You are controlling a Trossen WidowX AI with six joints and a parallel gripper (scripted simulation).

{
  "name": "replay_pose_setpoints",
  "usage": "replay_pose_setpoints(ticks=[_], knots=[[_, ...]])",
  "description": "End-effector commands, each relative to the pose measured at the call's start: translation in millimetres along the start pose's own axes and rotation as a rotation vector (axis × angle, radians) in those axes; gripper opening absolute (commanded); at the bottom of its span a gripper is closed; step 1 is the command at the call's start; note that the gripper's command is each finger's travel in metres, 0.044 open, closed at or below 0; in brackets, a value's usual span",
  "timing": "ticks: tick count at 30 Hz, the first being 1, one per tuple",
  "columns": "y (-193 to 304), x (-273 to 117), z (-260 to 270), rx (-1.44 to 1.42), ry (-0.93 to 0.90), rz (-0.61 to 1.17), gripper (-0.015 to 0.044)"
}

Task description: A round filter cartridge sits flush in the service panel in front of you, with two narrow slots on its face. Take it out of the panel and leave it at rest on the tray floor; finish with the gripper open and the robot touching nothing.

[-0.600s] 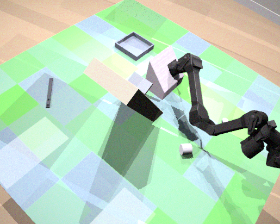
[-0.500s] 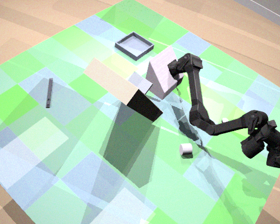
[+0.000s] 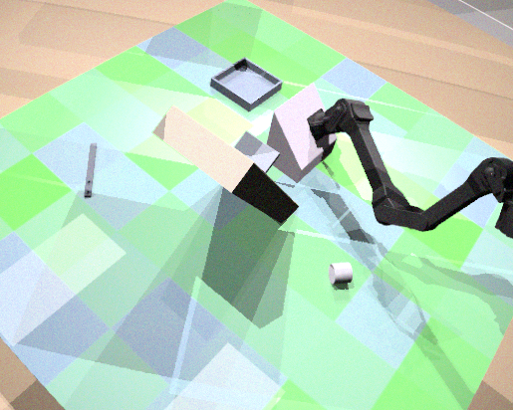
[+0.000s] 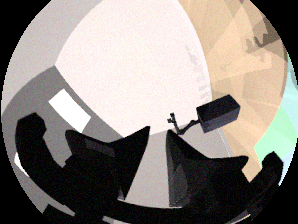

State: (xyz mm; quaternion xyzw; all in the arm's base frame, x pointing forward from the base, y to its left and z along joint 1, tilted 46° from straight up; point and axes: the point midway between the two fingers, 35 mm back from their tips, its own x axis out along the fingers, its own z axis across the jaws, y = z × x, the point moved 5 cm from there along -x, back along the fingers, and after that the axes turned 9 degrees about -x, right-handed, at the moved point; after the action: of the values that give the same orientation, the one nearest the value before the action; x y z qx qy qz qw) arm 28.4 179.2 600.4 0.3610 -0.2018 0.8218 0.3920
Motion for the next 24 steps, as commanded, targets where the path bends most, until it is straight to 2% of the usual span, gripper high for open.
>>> replay_pose_setpoints(ticks=[1, 7, 13, 19, 24], knots=[[51.7, -1.3, 30.5, 0.040, -0.161, 0.119, 0.0088], [125.6, -22.7, 77.8, 0.144, -0.406, 0.333, 0.0088], [188.1, -67.6, 122.5, 0.281, -0.633, 0.580, 0.0088], [219.3, -107.2, 148.4, 0.380, -0.766, 0.753, 0.0088], [242.8, -154.8, 171.9, 0.489, -0.901, 0.945, 0.0088]])
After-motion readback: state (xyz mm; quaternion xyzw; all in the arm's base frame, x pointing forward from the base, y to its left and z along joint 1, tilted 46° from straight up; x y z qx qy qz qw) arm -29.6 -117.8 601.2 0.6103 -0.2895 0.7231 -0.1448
